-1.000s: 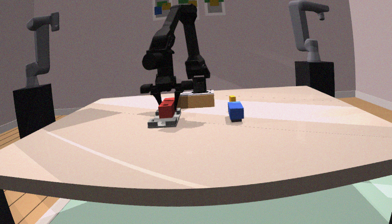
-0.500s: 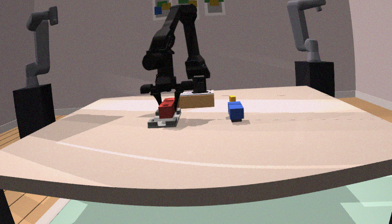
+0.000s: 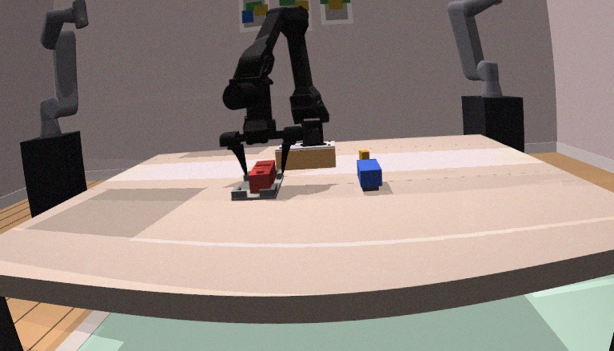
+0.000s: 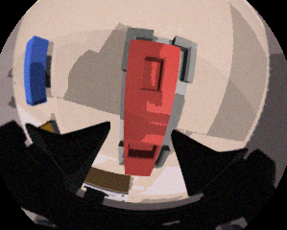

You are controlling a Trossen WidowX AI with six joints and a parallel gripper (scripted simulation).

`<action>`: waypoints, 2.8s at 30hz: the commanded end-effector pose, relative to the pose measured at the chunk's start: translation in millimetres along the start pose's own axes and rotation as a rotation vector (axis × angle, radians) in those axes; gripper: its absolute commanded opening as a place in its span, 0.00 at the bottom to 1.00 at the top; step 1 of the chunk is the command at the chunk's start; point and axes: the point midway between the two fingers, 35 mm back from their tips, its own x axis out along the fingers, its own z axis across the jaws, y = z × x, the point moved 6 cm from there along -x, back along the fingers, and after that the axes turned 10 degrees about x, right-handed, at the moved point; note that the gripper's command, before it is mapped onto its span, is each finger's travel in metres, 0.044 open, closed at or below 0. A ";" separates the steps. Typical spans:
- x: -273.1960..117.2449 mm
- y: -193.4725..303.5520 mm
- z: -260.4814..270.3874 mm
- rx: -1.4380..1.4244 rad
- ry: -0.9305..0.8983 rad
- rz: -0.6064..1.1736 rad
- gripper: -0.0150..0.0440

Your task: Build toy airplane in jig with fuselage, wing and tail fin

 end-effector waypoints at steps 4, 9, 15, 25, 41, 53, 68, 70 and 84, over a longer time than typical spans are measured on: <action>-0.2 0.0 0.0 0.000 0.000 0.000 1.00; -43.3 -5.5 -1.0 -0.002 0.002 -0.001 1.00; -106.9 0.0 0.7 -0.005 0.004 -0.002 1.00; -102.8 -24.5 33.7 0.015 0.001 -0.006 1.00; -97.3 -36.3 242.4 0.014 -0.017 -0.004 1.00; -54.2 -36.4 243.1 0.014 -0.017 -0.004 1.00; -30.4 -36.8 243.7 0.014 -0.017 -0.004 1.00; -27.2 -36.9 243.8 0.013 -0.016 -0.004 1.00; -4.9 -36.8 244.0 0.013 -0.016 -0.004 1.00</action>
